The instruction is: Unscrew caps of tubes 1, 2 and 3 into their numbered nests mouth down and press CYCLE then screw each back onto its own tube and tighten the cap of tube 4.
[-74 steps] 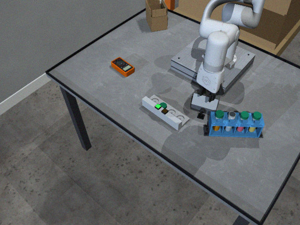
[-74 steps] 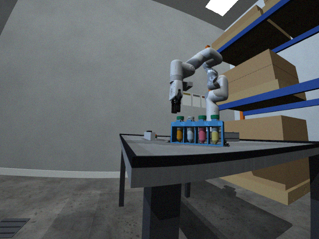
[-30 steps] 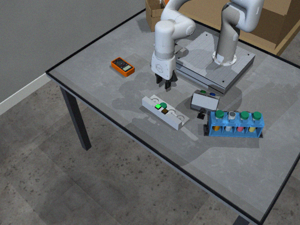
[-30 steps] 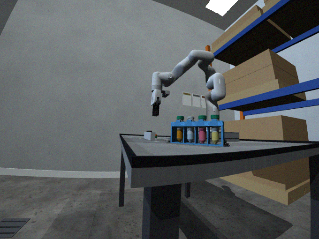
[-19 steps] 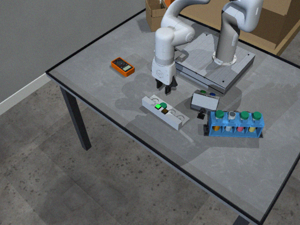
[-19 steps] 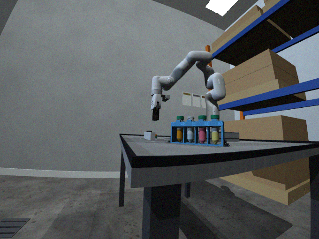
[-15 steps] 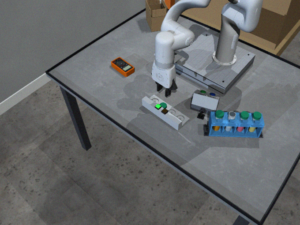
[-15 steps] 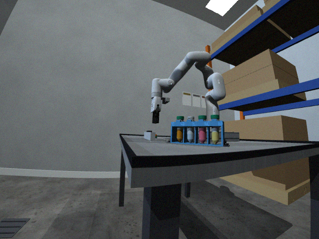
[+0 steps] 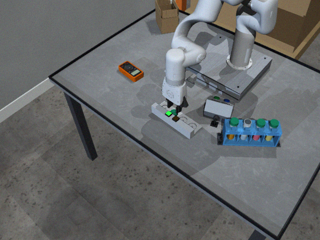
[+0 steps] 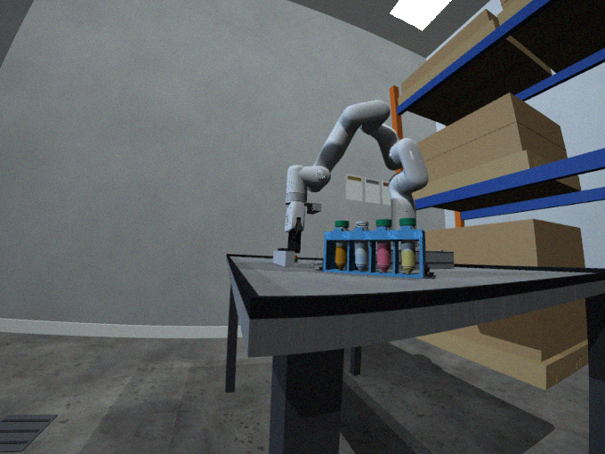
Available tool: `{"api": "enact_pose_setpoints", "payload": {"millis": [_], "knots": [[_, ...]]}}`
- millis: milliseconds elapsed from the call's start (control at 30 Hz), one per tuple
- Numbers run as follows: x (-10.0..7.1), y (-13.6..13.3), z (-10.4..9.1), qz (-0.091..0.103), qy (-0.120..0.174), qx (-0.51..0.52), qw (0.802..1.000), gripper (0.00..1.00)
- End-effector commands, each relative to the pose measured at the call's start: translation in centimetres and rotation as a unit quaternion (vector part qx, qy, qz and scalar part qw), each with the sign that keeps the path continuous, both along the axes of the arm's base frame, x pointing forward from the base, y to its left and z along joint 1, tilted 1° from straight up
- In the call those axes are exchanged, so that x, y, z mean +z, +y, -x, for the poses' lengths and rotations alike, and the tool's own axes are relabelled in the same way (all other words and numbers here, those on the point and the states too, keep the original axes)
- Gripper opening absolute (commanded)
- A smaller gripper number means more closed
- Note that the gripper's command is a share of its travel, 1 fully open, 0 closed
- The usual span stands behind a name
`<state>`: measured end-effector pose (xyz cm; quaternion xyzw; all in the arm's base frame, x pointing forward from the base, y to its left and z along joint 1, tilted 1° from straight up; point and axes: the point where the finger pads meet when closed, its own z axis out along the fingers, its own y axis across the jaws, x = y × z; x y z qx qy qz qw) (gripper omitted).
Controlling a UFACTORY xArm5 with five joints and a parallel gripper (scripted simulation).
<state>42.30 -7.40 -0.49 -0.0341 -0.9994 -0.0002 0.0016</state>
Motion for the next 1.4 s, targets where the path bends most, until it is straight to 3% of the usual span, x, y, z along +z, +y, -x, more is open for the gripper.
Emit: {"api": "enact_pose_setpoints", "payload": {"millis": [0, 1267, 1300, 1367], "knots": [[-1.5, -0.1, -0.4, -0.008, -0.004, 0.0, 1.0, 0.46], [-2.5, 0.0, -0.3, -0.008, -0.004, 0.0, 1.0, 0.46], [-2.5, 0.0, -0.3, -0.008, -0.004, 0.0, 1.0, 0.0], [-2.5, 0.0, -0.3, -0.008, -0.004, 0.0, 1.0, 0.0]]}}
